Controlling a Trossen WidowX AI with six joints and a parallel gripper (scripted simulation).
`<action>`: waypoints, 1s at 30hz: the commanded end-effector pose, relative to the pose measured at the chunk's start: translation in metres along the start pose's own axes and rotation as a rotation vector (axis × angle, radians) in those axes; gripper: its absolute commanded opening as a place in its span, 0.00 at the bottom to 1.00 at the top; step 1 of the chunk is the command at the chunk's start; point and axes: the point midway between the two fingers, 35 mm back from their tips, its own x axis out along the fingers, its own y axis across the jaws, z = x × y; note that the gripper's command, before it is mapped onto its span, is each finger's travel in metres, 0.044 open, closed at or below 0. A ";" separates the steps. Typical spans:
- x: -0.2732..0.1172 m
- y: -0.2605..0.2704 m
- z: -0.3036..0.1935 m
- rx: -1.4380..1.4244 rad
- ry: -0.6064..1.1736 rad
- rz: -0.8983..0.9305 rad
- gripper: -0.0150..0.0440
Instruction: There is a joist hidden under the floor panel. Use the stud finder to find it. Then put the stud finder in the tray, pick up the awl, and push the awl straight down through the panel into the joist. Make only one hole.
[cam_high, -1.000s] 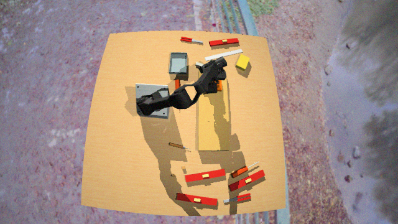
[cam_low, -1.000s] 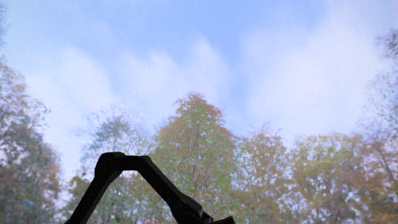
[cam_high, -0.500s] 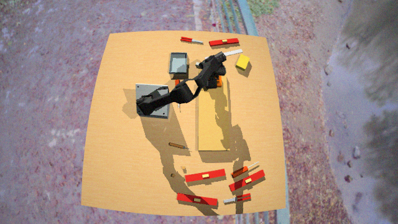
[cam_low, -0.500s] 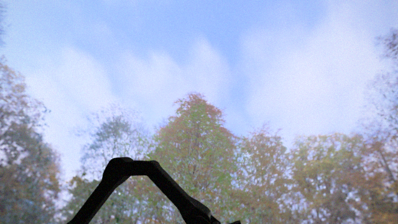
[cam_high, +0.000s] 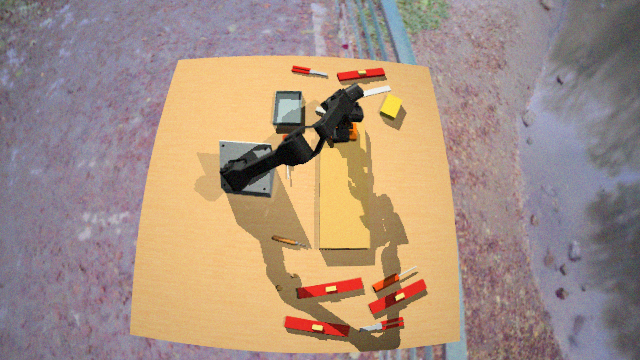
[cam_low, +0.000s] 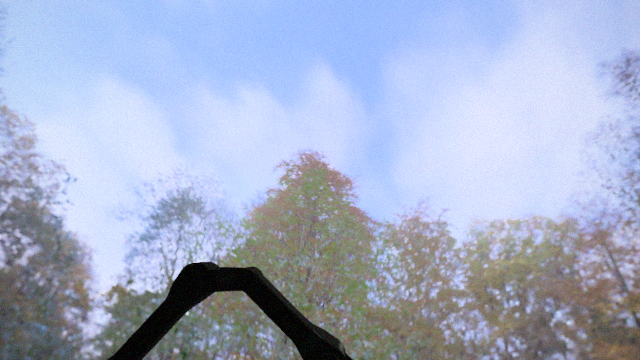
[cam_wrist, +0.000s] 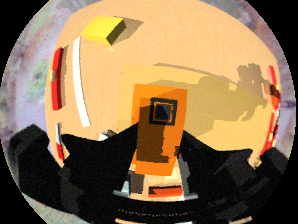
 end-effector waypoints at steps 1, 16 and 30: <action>0.000 0.000 0.000 0.000 0.000 0.000 0.25; 0.000 -0.007 -0.001 0.000 0.002 0.006 0.25; 0.001 -0.034 -0.001 -0.001 0.002 0.004 0.25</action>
